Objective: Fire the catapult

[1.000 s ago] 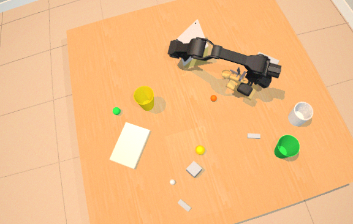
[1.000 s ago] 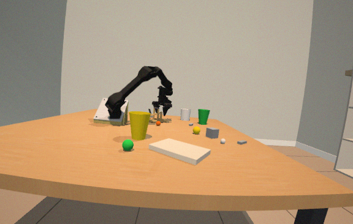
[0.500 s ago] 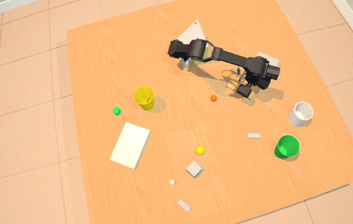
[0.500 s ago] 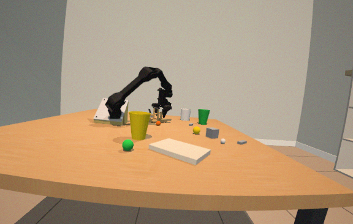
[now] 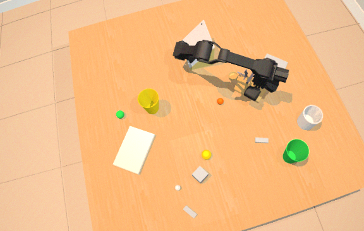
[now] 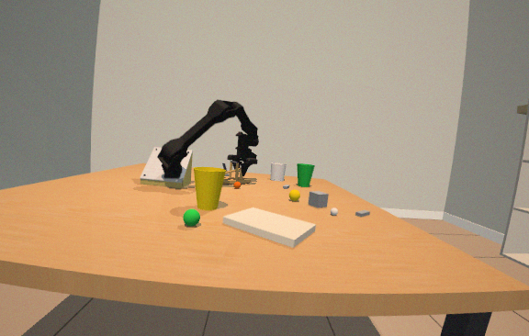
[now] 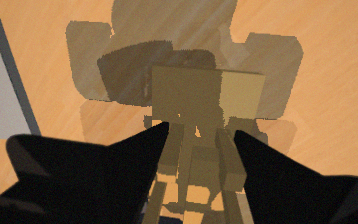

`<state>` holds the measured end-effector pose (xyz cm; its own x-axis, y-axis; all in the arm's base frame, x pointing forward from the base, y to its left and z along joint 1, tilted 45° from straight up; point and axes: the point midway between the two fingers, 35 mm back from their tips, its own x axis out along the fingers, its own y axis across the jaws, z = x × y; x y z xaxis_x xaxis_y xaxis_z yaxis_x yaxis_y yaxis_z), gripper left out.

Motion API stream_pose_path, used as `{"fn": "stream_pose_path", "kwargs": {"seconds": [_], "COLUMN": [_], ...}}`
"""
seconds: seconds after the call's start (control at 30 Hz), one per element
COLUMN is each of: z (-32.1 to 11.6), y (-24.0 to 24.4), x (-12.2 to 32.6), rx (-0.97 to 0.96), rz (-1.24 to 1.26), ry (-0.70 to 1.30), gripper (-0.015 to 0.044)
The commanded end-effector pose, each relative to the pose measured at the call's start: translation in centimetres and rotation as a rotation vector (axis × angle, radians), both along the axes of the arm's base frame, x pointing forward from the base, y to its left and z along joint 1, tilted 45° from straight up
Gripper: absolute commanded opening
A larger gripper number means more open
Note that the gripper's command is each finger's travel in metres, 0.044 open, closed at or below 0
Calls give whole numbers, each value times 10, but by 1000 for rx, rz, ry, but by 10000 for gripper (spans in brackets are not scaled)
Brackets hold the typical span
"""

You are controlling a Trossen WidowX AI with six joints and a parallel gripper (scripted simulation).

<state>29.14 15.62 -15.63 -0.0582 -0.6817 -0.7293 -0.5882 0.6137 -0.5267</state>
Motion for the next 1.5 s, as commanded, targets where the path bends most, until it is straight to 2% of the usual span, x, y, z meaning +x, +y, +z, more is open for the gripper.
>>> {"fn": "stream_pose_path", "kwargs": {"seconds": [0.0,0.07,0.23,1.47], "z": [17,34,36,1], "y": [18,33,35,1], "x": [2,2,2,1], "rx": [2,2,2,-3], "rz": [0,0,0,-5], "ry": [0,1,1,6], "gripper": [13,0,0,0]}}
